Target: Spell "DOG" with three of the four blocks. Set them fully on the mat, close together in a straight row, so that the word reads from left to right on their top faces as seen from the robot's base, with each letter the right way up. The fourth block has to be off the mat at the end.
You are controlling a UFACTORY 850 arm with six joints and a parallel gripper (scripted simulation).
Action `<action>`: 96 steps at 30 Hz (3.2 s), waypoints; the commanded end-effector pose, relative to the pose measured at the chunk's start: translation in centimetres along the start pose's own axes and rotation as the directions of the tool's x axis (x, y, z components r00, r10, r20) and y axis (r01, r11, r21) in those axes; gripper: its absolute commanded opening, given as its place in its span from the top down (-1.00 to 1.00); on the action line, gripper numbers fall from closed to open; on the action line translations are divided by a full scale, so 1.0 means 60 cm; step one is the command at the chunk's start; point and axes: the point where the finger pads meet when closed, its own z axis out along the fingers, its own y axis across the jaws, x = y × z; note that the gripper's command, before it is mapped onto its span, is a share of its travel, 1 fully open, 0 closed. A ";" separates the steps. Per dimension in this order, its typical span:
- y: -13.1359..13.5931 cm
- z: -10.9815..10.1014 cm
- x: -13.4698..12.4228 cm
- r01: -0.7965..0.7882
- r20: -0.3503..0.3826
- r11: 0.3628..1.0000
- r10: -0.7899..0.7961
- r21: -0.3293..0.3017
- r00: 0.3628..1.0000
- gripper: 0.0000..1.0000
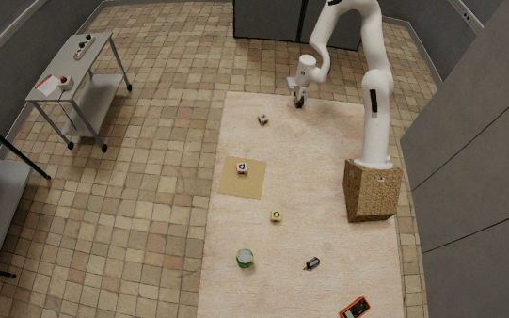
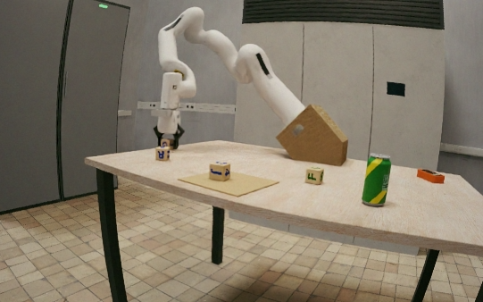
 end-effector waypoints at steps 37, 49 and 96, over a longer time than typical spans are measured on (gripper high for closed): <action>0.001 0.000 0.000 0.000 -0.001 1.000 0.000 -0.001 1.000 -0.30; 0.001 0.000 0.000 0.000 -0.001 1.000 0.000 -0.001 1.000 0.12; 0.001 -0.164 0.000 0.000 -0.001 1.000 0.000 -0.001 1.000 0.12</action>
